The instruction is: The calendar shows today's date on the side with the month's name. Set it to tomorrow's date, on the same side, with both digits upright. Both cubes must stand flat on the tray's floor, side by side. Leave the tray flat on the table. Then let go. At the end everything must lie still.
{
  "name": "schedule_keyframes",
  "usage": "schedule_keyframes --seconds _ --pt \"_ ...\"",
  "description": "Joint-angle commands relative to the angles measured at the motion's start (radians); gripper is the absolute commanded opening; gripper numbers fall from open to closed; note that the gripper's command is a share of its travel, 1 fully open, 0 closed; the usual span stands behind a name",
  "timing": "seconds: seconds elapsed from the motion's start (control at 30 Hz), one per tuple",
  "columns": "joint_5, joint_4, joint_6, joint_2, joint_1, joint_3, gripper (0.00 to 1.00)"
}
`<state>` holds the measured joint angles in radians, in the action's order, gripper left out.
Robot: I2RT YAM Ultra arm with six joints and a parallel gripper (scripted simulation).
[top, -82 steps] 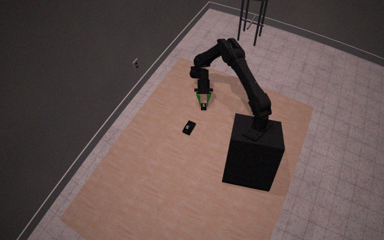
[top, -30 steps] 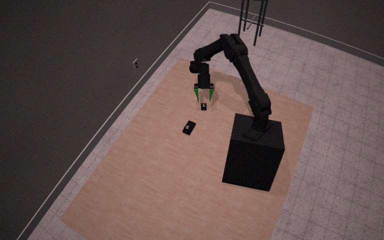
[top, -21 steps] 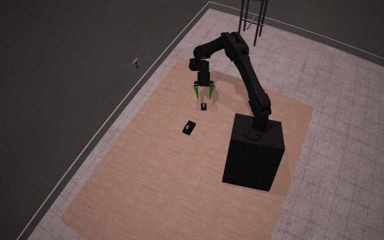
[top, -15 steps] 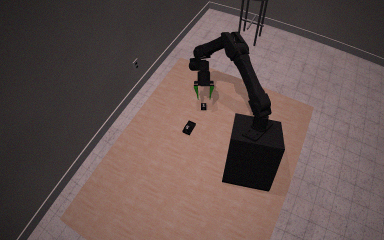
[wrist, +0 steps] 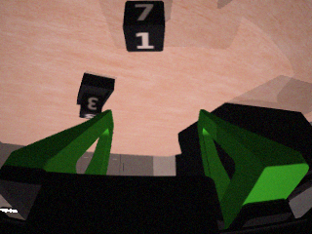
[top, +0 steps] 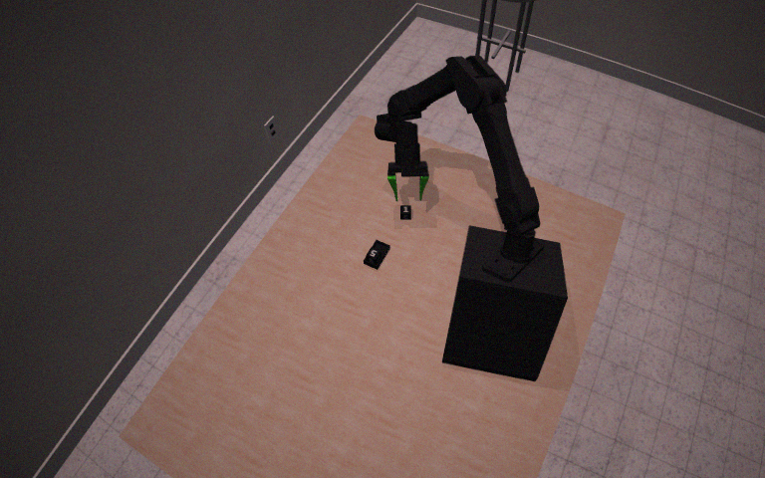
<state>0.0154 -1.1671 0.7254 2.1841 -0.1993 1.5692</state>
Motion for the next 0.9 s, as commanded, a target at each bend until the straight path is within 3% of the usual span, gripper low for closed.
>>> schedule_keyframes --seconds 0.0,0.33,0.57,0.87 --pt "-0.043 0.082 0.026 -0.046 0.021 -0.031 0.64" --pt "-0.08 0.14 0.042 -0.081 0.041 -0.086 0.64" --pt "-0.212 0.335 0.093 -0.193 0.107 -0.268 0.64" --pt "-0.257 0.396 0.107 -0.221 0.13 -0.322 0.64"
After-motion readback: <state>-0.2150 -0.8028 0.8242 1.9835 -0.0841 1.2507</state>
